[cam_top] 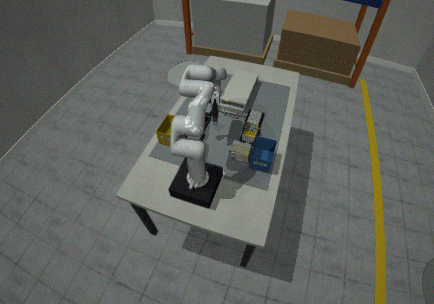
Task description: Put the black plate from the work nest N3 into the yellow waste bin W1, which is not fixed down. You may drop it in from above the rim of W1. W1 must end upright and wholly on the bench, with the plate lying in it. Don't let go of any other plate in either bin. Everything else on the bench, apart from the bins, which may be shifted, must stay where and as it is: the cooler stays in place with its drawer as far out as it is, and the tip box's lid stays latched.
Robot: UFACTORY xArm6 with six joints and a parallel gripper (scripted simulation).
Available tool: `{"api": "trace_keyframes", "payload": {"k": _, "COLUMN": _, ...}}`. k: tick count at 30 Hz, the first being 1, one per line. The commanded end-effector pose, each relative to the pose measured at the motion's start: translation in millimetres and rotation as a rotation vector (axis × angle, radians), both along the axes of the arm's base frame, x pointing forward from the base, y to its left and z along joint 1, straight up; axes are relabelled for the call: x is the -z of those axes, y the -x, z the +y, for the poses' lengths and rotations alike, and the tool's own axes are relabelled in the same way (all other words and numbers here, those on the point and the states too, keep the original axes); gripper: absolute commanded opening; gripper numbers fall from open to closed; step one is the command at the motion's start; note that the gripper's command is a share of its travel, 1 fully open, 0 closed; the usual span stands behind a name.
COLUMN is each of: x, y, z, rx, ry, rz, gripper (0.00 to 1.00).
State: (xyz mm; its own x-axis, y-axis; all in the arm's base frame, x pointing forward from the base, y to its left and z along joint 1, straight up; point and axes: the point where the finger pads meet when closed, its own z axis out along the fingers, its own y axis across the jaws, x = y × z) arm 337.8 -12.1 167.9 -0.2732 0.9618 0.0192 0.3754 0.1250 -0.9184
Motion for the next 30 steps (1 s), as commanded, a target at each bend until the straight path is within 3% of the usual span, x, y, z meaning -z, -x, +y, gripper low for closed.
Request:
{"api": "trace_keyframes", "payload": {"k": 1, "x": -1.1, "y": -0.8, "z": 0, "rx": 0.0, "ry": 0.0, "rz": -0.004, "gripper": 1.0}}
{"api": "trace_keyframes", "payload": {"k": 17, "x": -1.1, "y": -0.8, "z": 0, "rx": 0.0, "ry": 0.0, "rz": -0.004, "gripper": 1.0}}
{"api": "trace_keyframes", "payload": {"k": 30, "x": 14.3, "y": -18.0, "z": -3, "rx": 0.207, "ry": 0.229, "rz": -0.307, "gripper": 1.0}}
